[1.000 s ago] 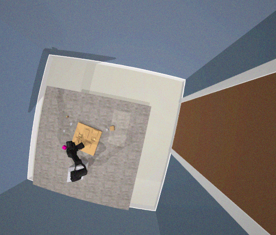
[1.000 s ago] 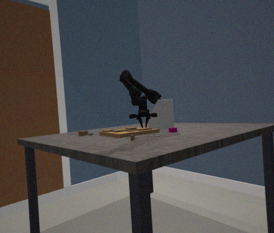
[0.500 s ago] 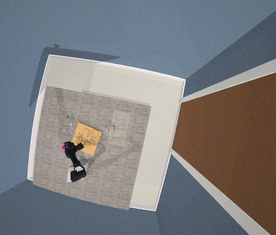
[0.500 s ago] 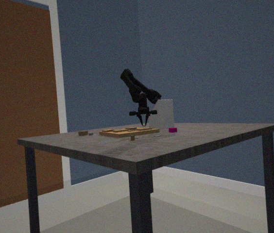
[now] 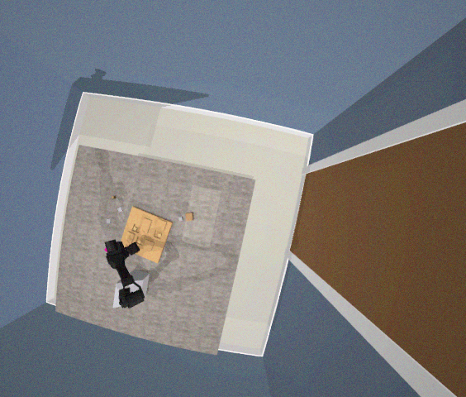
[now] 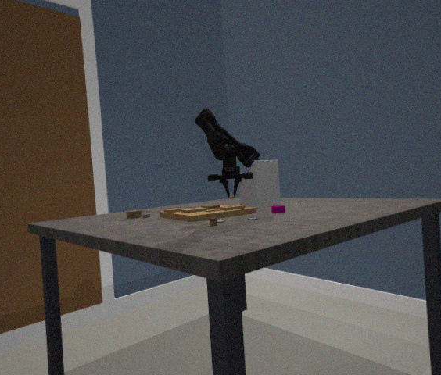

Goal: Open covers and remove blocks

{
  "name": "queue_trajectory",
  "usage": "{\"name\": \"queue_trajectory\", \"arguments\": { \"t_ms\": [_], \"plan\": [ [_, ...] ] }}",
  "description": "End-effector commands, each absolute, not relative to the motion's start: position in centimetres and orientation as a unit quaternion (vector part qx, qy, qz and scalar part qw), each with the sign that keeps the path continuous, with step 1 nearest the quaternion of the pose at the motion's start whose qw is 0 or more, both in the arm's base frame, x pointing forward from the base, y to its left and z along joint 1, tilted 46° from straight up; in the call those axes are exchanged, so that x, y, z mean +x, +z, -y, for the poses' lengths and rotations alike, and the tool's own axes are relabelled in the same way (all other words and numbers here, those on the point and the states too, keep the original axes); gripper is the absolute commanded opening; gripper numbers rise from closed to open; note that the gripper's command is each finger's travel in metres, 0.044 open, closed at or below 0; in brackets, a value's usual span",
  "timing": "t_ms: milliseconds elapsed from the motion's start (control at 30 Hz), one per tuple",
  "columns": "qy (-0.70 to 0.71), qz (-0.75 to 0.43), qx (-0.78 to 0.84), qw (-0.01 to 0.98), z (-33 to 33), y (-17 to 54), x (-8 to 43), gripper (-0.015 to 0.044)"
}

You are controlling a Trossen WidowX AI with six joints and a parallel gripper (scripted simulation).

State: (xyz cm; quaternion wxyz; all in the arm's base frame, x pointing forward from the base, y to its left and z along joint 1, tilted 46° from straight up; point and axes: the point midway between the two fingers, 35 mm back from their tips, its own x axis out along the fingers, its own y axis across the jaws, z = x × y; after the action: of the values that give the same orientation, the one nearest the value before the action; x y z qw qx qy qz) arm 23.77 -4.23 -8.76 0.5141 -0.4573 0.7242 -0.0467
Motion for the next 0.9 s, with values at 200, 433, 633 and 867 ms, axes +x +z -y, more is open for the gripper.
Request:
{"name": "queue_trajectory", "arguments": {
  "t_ms": [200, 433, 633, 867],
  "plan": [
    [-0.046, -0.724, -0.454, 0.518, 2.4, -7.1, 24.1, 0.008],
    [-0.047, -0.724, -0.454, 0.517, 1.1, -5.8, 24.1, 0.008],
    [-0.046, -0.723, -0.454, 0.518, 0.1, -6.5, 25.3, 0.008],
    [-0.045, -0.723, -0.453, 0.519, -1.6, -7.8, 27.2, 0.008]
  ]
}}
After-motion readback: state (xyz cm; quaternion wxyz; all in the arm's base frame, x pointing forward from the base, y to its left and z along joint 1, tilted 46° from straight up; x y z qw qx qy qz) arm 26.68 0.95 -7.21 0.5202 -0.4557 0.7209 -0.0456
